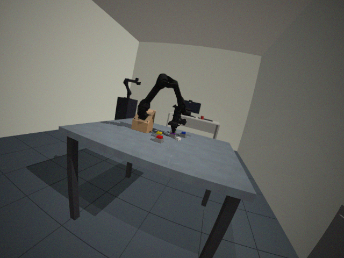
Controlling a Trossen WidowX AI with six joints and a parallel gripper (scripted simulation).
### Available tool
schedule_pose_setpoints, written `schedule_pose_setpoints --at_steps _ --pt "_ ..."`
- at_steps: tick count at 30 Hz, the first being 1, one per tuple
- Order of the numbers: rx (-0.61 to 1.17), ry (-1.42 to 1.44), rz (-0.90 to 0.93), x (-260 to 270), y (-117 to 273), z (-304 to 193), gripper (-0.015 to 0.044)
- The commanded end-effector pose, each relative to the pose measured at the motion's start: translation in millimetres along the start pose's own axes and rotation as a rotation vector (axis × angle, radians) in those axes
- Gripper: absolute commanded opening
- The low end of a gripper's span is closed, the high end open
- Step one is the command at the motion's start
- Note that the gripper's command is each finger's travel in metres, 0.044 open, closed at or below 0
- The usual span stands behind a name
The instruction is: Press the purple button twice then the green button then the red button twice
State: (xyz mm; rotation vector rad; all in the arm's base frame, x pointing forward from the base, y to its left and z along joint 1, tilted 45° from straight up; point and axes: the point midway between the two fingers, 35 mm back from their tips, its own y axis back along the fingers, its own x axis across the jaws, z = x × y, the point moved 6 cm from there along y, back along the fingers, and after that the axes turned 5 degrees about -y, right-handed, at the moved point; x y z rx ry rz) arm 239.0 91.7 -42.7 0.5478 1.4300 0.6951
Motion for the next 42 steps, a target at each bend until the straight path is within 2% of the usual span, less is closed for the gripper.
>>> schedule_pose_setpoints --at_steps 1,3,8,30,42 --pt "0.001 0.002 0.0 0.3 10.6 0.3 0.002" --pt "0.001 0.006 -0.003 0.2 31.1 -0.3 0.002" --pt "0.001 0.007 -0.003 0.1 33.9 -0.5 0.002" --pt "0.001 0.007 -0.004 -0.2 0.2 -0.6 0.002" --pt "0.001 0.007 -0.004 -0.3 -0.8 -0.6 0.002"
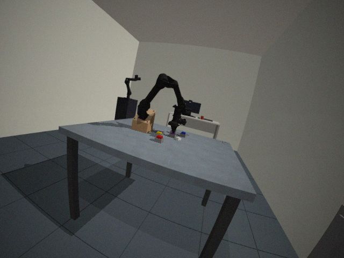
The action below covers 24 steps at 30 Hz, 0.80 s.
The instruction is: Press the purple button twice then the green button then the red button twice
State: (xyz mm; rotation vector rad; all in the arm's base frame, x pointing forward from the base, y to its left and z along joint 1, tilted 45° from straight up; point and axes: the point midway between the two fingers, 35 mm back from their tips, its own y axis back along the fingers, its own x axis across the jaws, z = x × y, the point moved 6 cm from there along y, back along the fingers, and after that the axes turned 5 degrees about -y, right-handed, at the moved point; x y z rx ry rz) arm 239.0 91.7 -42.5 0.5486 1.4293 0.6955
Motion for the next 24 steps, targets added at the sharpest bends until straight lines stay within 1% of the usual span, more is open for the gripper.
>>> schedule_pose_setpoints --at_steps 1,8,11,16,17,20,21,24 --pt "0.001 0.007 -0.005 -0.2 -1.0 -0.7 0.002" --pt "0.0 0.001 -0.001 0.2 2.5 0.0 0.002" --pt "0.001 0.007 -0.003 0.3 31.0 -0.4 0.002" --pt "0.001 0.008 -0.003 0.4 36.2 -0.3 0.002" --pt "0.001 0.008 -0.002 0.9 43.6 0.3 0.002" --pt "0.002 0.008 -0.001 1.3 85.4 0.4 0.002" --pt "0.002 0.008 -0.001 0.9 93.1 -0.2 0.002" --pt "0.002 0.008 -0.002 0.8 95.7 -0.5 0.002"
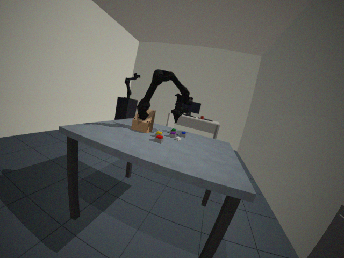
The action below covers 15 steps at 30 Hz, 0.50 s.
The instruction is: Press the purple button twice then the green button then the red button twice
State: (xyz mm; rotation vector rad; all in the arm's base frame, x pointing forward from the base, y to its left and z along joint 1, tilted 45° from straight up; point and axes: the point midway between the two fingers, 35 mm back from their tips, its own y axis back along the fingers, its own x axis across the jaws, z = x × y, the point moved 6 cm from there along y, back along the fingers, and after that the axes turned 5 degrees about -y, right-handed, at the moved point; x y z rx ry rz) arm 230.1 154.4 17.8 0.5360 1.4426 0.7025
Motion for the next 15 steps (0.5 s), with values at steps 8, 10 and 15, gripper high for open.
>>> schedule_pose_setpoints --at_steps 8,10,15 --pt "0.008 -0.007 0.014 78.8 14.1 -18.8 0.002" --pt "0.009 -0.008 0.013 108.1 12.9 -31.2 0.002" --pt "0.009 -0.009 0.011 128.4 10.8 -41.6 0.002"
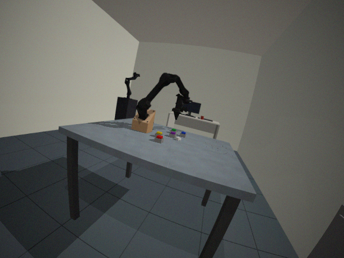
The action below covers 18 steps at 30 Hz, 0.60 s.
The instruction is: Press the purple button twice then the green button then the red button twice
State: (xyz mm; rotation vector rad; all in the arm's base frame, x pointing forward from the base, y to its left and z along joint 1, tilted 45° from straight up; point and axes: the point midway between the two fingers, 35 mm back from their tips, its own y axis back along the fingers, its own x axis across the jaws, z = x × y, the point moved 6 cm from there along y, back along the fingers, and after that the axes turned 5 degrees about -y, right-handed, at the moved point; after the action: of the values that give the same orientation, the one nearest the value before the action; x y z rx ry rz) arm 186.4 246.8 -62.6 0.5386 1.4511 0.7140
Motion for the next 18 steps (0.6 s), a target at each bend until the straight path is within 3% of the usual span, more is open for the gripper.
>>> schedule_pose_setpoints --at_steps 1,4,10,18 --pt "0.01 -0.02 0.002 5.7 -1.0 0.1 0.002" --pt "0.012 -0.017 0.003 6.1 -7.2 0.2 0.002" --pt "0.009 -0.02 0.001 5.6 -61.5 -0.2 0.002" --pt "0.009 -0.021 0.001 5.6 -68.8 -0.1 0.002"
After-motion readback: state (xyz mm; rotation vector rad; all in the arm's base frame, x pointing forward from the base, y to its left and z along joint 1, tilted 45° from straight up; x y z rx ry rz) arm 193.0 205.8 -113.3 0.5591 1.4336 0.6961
